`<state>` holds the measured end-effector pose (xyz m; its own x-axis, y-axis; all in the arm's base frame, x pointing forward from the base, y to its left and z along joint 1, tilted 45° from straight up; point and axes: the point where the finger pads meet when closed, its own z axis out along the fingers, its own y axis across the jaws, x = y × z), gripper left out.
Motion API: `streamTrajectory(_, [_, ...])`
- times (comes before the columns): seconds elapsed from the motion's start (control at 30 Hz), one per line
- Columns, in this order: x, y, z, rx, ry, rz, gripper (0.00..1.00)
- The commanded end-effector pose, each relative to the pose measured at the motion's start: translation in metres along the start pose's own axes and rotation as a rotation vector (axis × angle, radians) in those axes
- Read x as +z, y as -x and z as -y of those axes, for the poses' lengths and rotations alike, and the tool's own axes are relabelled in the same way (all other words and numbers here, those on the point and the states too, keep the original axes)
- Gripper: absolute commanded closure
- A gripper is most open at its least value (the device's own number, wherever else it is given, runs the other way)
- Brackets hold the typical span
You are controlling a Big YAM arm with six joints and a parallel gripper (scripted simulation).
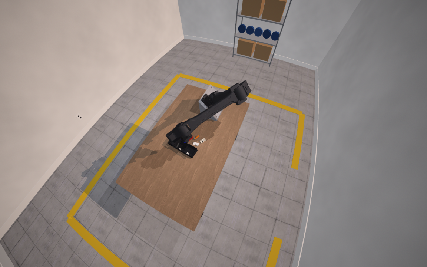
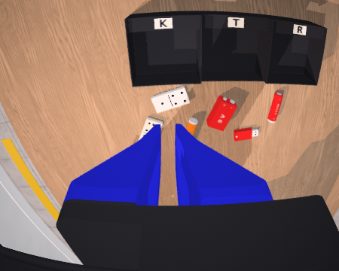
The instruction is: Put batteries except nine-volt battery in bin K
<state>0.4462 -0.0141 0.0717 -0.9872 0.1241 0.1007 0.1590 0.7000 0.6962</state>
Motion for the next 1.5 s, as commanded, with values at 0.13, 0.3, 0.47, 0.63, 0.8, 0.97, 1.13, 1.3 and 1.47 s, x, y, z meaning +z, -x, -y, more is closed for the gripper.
streamTrajectory(0.13, [-0.031,0.020,-0.008,-0.079,-0.001,0.027,0.92])
streamTrajectory(0.3, [-0.036,0.023,-0.008,-0.086,-0.005,0.048,0.92])
streamTrajectory(0.47, [-0.005,-0.009,-0.008,0.078,0.001,0.023,0.73])
streamTrajectory(0.63, [0.025,-0.038,0.001,0.202,0.002,0.022,0.73])
streamTrajectory(0.8, [0.042,-0.056,0.006,0.202,0.003,0.021,0.73])
streamTrajectory(0.97, [0.072,-0.085,0.014,0.203,0.005,0.019,0.73])
streamTrajectory(1.13, [0.101,-0.114,0.023,0.205,0.006,0.017,0.73])
streamTrajectory(1.3, [0.120,-0.132,0.031,0.216,0.006,0.006,0.73])
streamTrajectory(1.47, [0.107,-0.113,0.031,0.205,0.009,0.051,0.73])
